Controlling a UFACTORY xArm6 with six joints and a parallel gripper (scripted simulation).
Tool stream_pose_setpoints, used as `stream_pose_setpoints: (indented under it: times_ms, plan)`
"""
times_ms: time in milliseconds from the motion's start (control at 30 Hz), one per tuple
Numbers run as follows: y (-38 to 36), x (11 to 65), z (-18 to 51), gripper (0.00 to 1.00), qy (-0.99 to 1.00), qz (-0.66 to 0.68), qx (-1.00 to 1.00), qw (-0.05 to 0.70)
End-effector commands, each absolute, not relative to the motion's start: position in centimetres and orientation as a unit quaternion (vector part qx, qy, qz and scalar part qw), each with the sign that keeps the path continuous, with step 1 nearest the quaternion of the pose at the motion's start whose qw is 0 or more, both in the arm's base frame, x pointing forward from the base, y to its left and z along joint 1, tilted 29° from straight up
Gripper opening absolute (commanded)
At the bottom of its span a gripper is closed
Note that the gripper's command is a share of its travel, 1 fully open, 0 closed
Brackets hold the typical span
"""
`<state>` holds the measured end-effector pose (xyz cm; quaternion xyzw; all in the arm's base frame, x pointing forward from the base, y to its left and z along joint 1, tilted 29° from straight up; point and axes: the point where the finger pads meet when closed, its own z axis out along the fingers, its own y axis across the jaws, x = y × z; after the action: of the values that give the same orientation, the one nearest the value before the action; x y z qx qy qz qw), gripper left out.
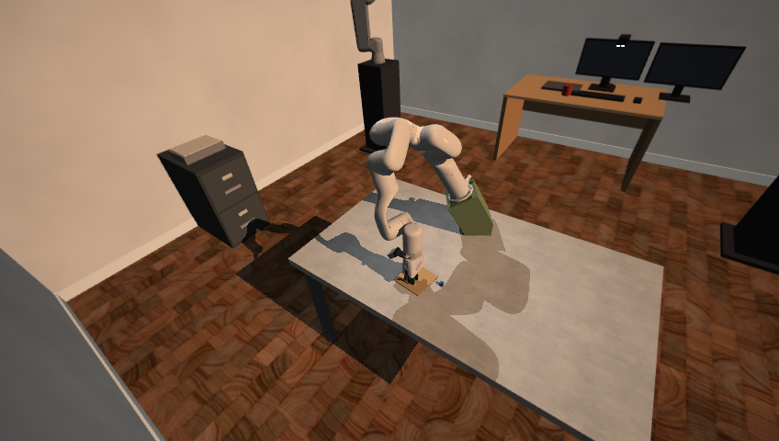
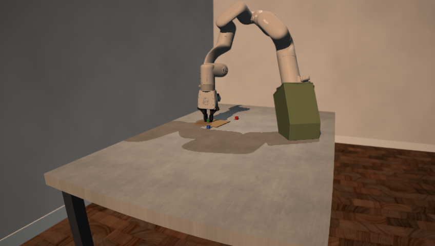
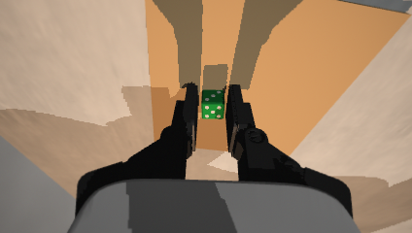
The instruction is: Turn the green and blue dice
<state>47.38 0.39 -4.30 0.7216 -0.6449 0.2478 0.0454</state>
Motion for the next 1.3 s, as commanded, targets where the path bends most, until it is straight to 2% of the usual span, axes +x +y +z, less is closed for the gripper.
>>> stream_pose_setpoints:
  times_ms: [0, 33, 67, 600, 1267]
  plan:
    - [0.5, 47.5, -4.2, 0.27, -0.645, 0.249, 0.722, 0.044]
    - [0.5, 47.5, -4.2, 0.27, -0.645, 0.249, 0.722, 0.044]
    - [0.5, 47.5, -4.2, 0.31, -0.645, 0.249, 0.722, 0.044]
    - [0.7, 47.3, -3.7, 0.31, -0.645, 0.249, 0.722, 0.044]
    - [3.7, 44.9, 3.2, 0.31, -0.645, 0.249, 0.722, 0.044]
